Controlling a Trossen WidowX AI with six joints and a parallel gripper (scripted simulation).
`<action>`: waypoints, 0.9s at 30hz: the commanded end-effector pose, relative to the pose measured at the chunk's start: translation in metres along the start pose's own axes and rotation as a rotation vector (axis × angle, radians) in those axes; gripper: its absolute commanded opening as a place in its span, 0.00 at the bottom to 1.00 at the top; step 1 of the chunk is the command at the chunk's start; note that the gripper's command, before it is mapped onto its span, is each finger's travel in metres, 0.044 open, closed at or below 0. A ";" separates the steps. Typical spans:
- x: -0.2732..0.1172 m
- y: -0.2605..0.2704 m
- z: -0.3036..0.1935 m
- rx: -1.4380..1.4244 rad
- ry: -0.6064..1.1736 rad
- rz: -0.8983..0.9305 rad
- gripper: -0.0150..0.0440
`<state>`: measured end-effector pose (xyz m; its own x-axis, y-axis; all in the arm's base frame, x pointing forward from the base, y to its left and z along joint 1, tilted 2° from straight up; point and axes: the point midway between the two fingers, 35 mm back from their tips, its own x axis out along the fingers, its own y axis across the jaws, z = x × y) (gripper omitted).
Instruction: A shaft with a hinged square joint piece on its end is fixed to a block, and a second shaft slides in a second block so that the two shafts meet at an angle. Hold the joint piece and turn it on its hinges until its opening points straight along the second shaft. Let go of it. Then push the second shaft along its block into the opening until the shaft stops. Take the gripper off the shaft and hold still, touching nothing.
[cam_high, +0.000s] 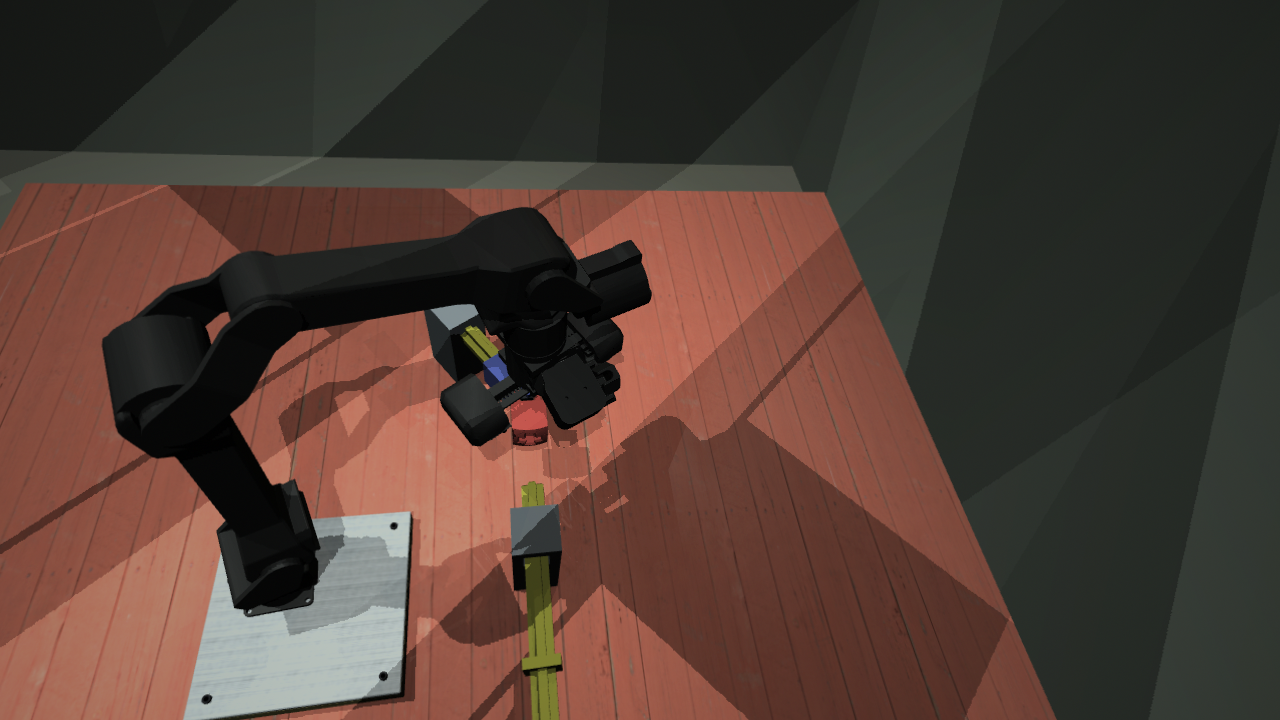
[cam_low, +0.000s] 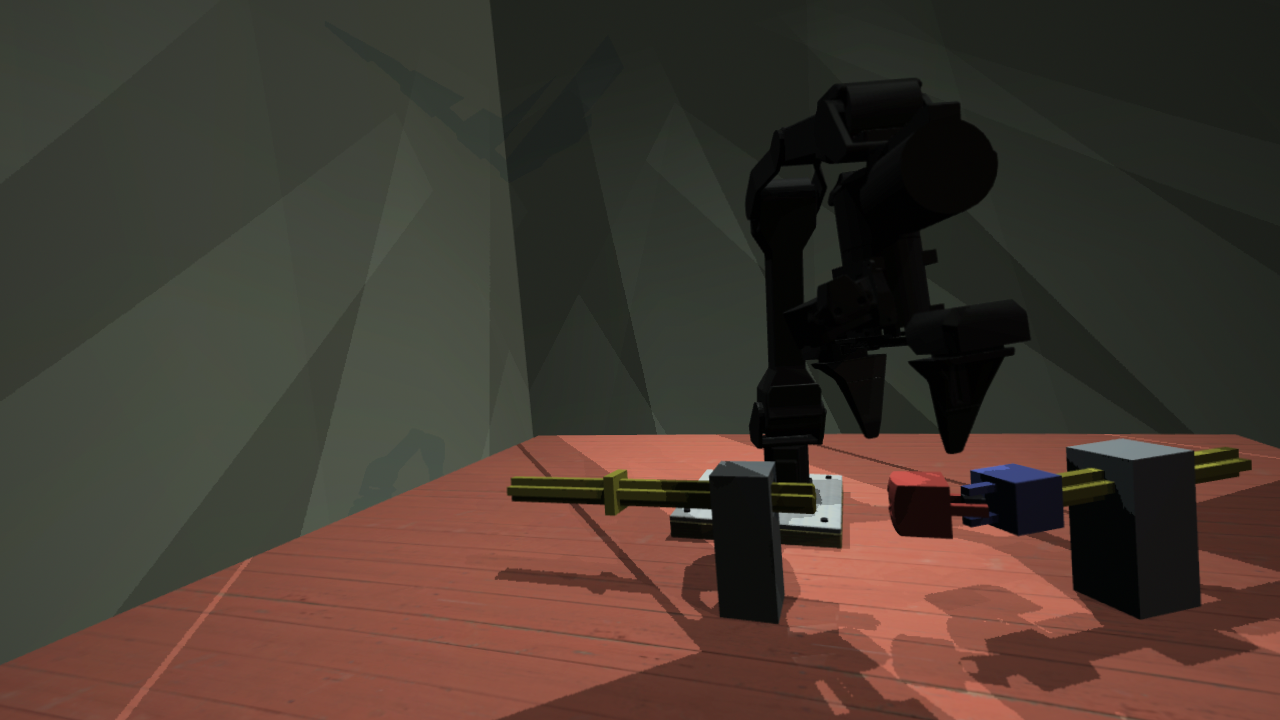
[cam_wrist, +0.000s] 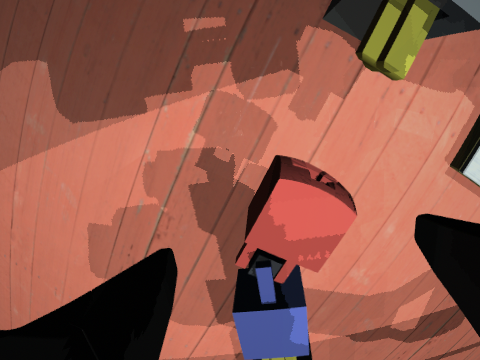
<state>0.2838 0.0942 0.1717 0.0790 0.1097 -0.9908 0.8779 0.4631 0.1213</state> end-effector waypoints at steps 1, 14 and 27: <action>-0.017 0.001 -0.001 -0.143 -0.015 0.007 1.00; -0.065 -0.002 -0.005 -0.593 -0.048 0.005 1.00; -0.072 -0.003 -0.005 -0.639 -0.042 0.007 1.00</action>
<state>0.2728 0.0903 0.2428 0.1178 0.0790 -0.9899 0.4042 0.9067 0.1204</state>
